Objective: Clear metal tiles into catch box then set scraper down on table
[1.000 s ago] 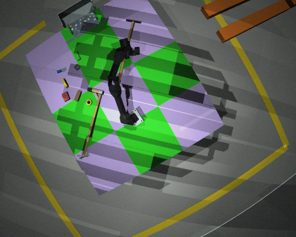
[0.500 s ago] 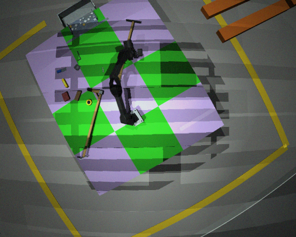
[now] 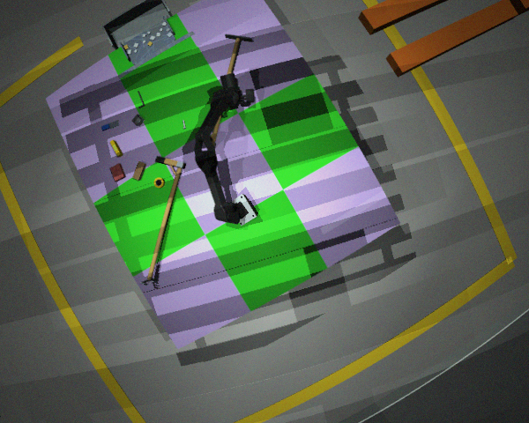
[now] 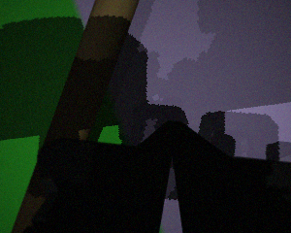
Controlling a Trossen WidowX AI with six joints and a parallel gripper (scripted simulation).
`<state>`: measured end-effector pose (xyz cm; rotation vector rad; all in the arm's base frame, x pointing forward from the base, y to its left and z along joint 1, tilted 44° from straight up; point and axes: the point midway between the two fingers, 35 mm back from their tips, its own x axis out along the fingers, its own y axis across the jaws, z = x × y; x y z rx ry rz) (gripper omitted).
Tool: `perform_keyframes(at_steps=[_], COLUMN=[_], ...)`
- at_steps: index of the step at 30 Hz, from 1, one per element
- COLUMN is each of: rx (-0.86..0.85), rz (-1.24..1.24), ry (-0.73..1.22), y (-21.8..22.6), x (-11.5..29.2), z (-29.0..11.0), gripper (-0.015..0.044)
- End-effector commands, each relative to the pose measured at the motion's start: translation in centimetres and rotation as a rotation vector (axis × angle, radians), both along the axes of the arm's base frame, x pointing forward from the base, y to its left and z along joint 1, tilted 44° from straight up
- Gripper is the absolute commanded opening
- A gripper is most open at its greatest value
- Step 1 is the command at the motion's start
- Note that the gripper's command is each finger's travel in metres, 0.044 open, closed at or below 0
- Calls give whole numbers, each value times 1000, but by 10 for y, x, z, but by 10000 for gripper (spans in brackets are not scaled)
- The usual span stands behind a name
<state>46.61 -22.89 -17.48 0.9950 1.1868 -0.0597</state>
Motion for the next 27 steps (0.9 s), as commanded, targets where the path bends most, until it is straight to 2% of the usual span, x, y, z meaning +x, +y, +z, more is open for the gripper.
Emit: perform_keyframes(at_steps=[1,27], rx=[1,-3], rz=[-2,2], ry=[-1,-13], y=[2,12], x=[4,23], z=[1,13], gripper=[0,0])
